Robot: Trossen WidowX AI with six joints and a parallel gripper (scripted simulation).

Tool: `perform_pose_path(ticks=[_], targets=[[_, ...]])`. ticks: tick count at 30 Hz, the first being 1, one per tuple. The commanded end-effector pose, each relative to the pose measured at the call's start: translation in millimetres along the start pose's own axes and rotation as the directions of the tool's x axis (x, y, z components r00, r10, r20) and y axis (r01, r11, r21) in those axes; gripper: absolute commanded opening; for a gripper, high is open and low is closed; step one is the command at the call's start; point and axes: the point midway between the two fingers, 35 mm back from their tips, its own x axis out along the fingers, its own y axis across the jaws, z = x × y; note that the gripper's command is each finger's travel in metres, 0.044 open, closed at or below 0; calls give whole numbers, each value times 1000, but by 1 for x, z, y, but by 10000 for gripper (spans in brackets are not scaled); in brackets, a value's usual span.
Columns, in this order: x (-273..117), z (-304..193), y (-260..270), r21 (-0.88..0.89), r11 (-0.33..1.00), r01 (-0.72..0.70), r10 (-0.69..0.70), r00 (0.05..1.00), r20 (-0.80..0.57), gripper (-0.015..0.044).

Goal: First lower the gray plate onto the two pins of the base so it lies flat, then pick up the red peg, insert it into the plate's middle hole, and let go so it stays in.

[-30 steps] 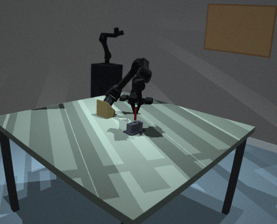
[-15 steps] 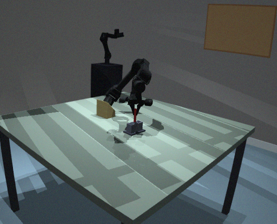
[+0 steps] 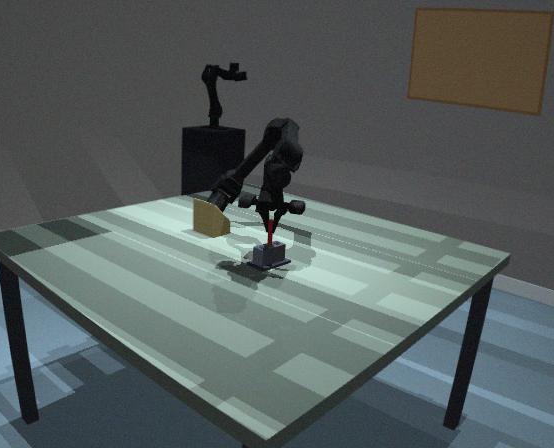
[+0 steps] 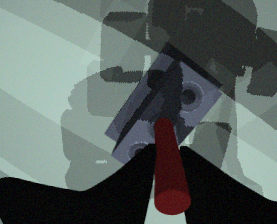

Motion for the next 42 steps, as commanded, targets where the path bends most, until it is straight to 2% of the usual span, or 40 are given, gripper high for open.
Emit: perform_pose_path(ticks=[1, 25, 31, 42], targets=[[0, 0, 0, 0, 1000, 1, -1, 1000, -1, 0], [2, -1, 1, -2, 1000, 3, -3, 1000, 0, 0], [2, -1, 1, -2, 1000, 3, -3, 1000, 0, 150], [1, -1, 1, -2, 1000, 2, -2, 1000, 0, 150]])
